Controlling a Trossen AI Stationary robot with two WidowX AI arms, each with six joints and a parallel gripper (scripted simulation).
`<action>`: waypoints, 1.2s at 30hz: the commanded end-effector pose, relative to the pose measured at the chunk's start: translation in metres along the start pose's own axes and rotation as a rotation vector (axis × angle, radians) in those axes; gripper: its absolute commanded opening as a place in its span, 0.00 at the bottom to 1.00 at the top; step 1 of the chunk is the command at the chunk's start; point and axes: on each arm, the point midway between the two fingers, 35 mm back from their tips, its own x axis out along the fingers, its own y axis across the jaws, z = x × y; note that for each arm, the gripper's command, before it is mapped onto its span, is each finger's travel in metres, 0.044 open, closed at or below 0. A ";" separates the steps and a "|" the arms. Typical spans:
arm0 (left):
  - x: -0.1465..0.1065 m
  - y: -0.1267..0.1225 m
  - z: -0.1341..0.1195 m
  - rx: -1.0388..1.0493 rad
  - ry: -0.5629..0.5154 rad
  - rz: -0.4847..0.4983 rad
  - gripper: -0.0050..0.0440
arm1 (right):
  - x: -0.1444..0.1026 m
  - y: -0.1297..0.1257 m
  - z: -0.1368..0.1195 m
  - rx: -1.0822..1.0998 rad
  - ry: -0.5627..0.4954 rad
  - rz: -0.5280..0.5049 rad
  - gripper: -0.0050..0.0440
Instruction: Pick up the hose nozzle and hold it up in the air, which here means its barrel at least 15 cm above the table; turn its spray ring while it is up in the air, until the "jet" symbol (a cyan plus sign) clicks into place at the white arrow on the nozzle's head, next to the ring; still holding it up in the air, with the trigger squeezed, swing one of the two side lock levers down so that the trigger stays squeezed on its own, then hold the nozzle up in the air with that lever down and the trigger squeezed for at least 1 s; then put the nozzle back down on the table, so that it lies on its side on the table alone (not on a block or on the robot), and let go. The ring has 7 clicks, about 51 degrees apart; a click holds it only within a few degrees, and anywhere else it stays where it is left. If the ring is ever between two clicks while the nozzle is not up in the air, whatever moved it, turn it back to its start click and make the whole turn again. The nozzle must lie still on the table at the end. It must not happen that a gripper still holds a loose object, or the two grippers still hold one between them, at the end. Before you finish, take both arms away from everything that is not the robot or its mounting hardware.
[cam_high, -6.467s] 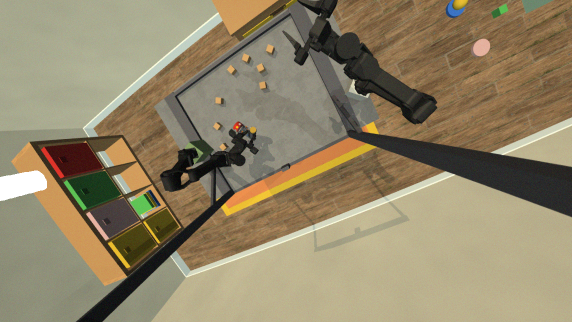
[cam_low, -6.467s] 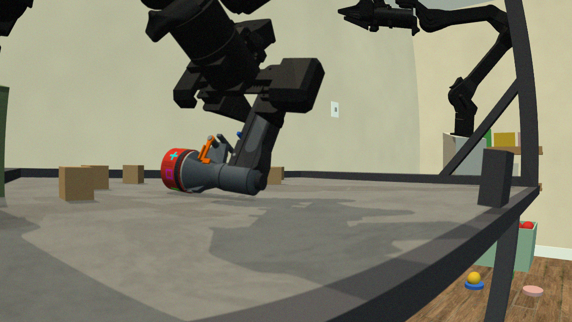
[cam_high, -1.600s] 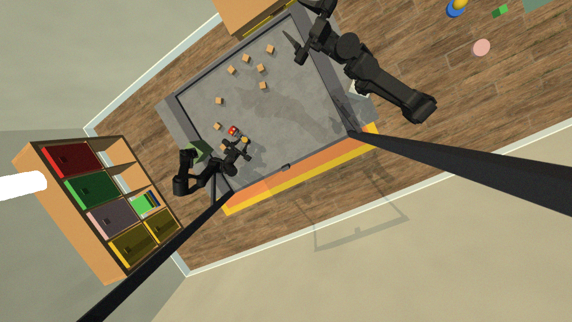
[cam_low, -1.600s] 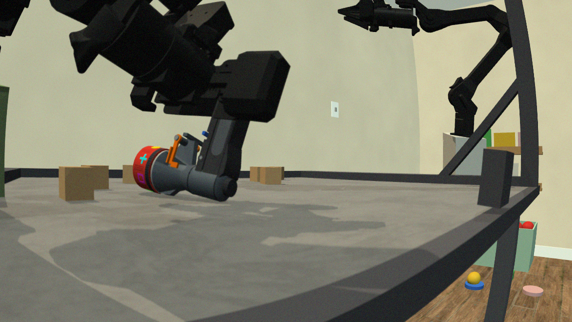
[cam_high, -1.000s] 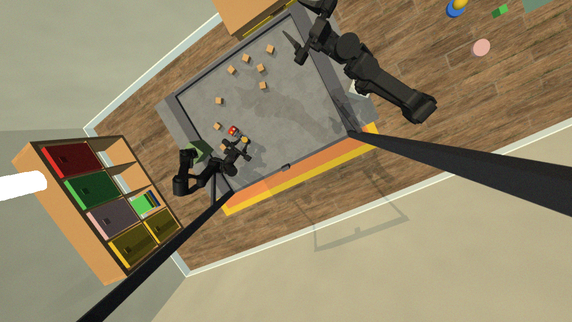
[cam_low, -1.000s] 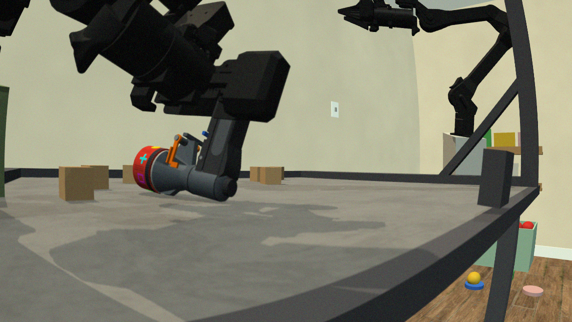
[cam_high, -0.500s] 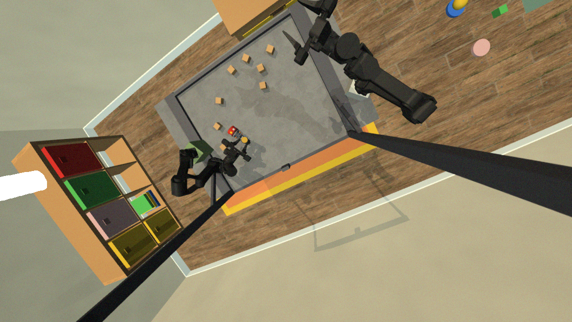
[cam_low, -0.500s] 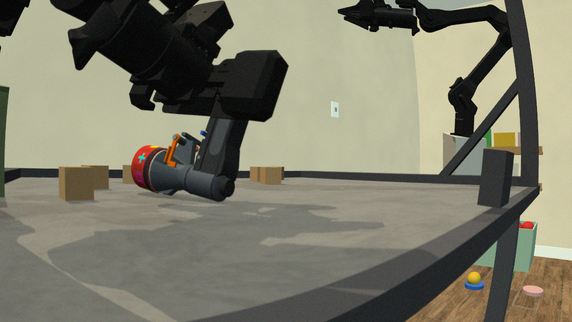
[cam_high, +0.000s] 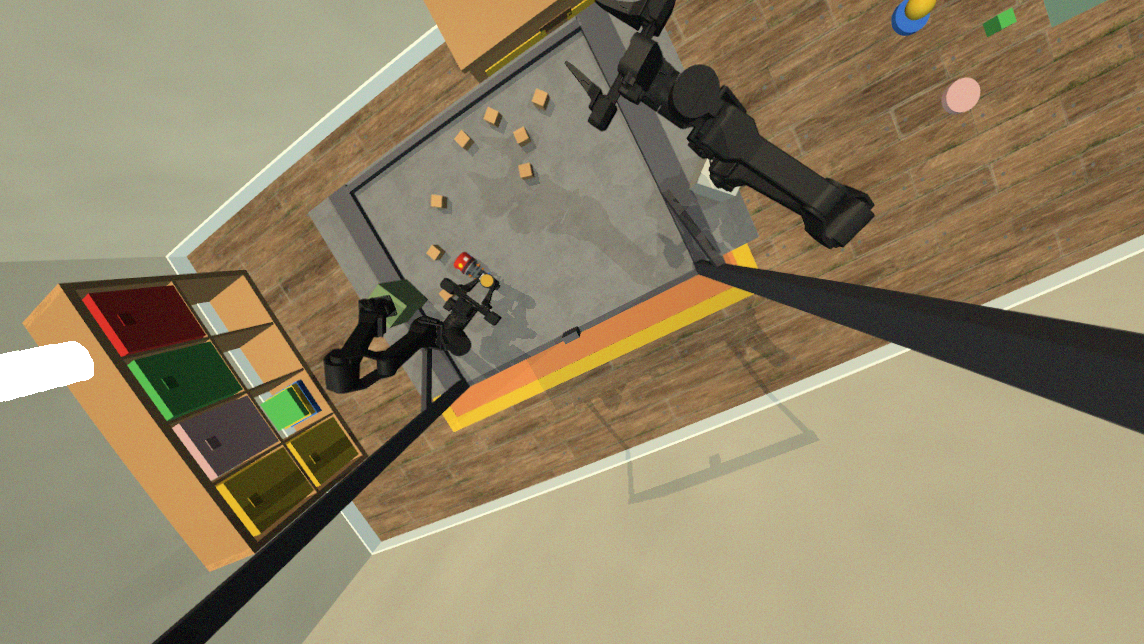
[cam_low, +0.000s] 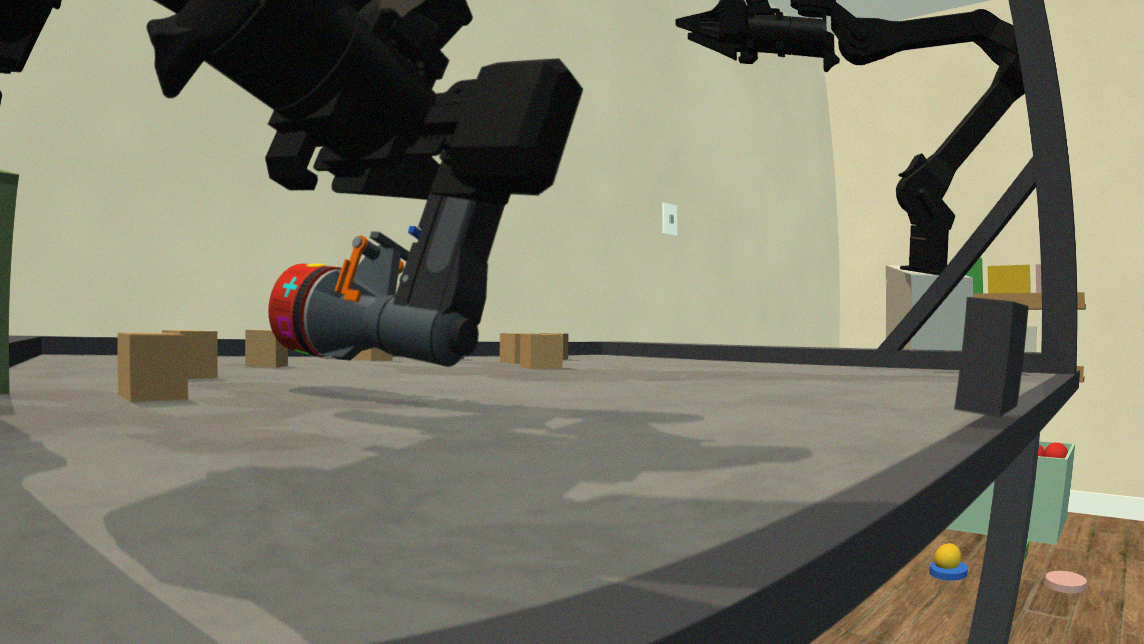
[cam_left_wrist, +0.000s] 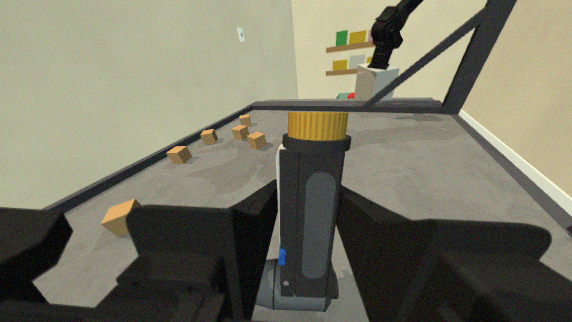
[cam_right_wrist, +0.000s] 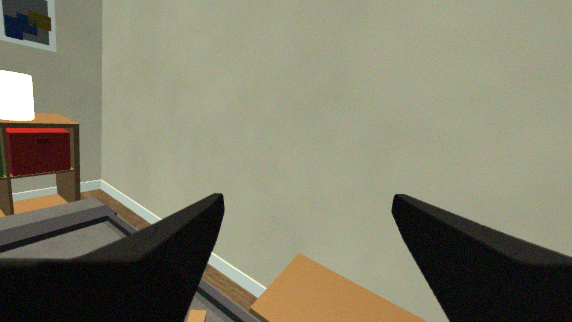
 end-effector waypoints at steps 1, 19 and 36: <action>-0.001 0.000 0.015 -0.020 -0.023 0.006 0.44 | -0.001 0.000 0.007 0.000 -0.018 0.001 0.93; -0.007 0.000 0.037 -0.029 -0.030 -0.002 0.44 | -0.001 0.000 0.007 0.000 -0.018 0.001 0.93; -0.011 0.000 0.058 -0.040 -0.038 -0.009 0.44 | -0.001 0.000 0.007 0.000 -0.018 0.001 0.93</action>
